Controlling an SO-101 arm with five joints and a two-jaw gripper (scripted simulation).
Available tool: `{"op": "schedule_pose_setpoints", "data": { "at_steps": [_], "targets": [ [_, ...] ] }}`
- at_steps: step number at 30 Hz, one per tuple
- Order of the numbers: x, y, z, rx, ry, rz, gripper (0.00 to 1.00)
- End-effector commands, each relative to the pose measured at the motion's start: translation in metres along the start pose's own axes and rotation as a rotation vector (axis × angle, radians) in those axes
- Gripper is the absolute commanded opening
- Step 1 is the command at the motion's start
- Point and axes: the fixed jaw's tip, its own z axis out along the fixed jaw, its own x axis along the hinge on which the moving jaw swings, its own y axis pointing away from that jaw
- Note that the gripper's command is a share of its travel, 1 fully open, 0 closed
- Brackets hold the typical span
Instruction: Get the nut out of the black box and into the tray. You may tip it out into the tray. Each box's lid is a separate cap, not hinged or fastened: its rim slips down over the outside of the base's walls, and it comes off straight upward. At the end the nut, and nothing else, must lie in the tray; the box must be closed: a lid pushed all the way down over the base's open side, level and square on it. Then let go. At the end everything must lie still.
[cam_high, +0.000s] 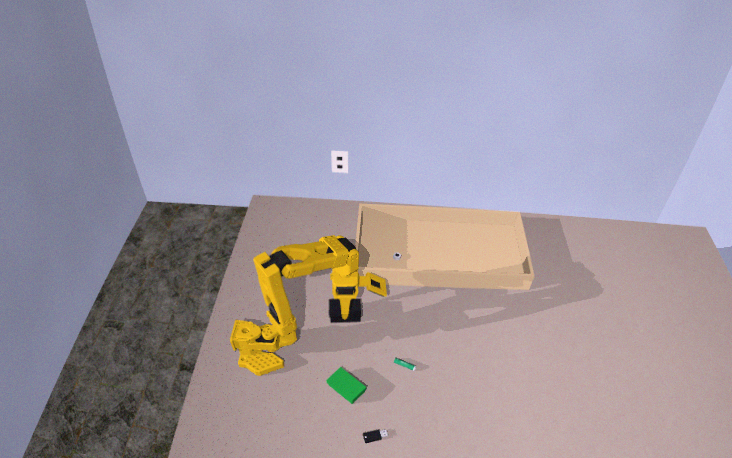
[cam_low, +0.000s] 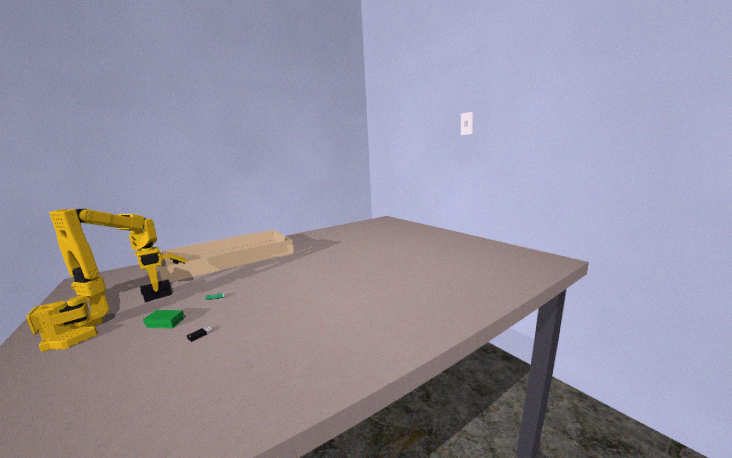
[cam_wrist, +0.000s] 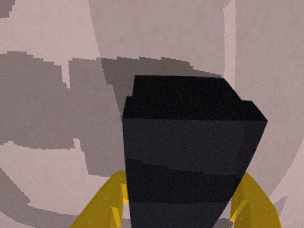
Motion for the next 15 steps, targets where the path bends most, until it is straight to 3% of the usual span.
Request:
{"op": "schedule_pose_setpoints", "data": {
  "at_steps": [1, 15],
  "targets": [
    [-0.0031, 0.0027, -0.0042, -0.023, -0.031, 0.003, 0.21],
    [-0.0028, 0.0025, -0.0042, -0.023, -0.031, -0.002, 0.21]
  ]
}}
